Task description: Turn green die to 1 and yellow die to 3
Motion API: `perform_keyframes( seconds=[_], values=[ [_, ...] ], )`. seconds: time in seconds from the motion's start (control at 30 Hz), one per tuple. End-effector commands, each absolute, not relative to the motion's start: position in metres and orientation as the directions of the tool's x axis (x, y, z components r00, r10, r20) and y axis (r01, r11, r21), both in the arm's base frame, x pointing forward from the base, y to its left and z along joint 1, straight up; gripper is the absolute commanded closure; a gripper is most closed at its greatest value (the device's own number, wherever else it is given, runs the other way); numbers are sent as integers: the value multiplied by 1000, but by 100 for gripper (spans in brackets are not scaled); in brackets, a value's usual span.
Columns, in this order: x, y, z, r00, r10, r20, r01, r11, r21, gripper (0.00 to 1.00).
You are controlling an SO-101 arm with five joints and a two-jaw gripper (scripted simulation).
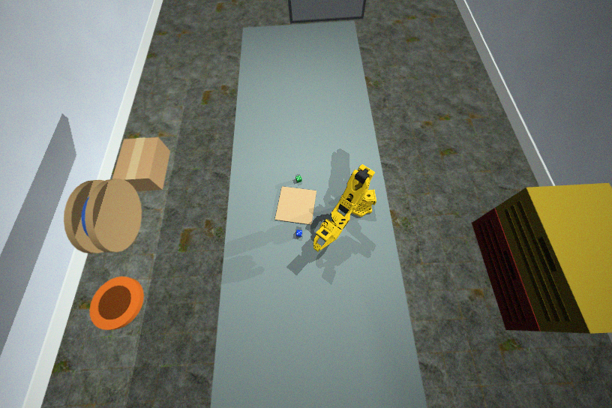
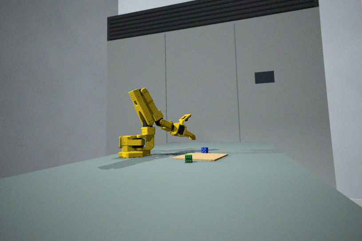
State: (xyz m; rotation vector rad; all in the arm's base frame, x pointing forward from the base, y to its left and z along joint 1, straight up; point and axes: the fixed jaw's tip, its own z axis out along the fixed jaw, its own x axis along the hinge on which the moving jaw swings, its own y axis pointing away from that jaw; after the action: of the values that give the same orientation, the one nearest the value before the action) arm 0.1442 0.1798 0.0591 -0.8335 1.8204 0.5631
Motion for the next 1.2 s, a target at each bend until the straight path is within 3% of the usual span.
perform_keyframes(
  seconds=[0.0, 1.17],
  values=[
    [147, 180, 63, -231, -271, -934, -753, 658, -5, 100],
    [147, 180, 51, -231, -271, -934, -753, 658, -5, 100]
  ],
)
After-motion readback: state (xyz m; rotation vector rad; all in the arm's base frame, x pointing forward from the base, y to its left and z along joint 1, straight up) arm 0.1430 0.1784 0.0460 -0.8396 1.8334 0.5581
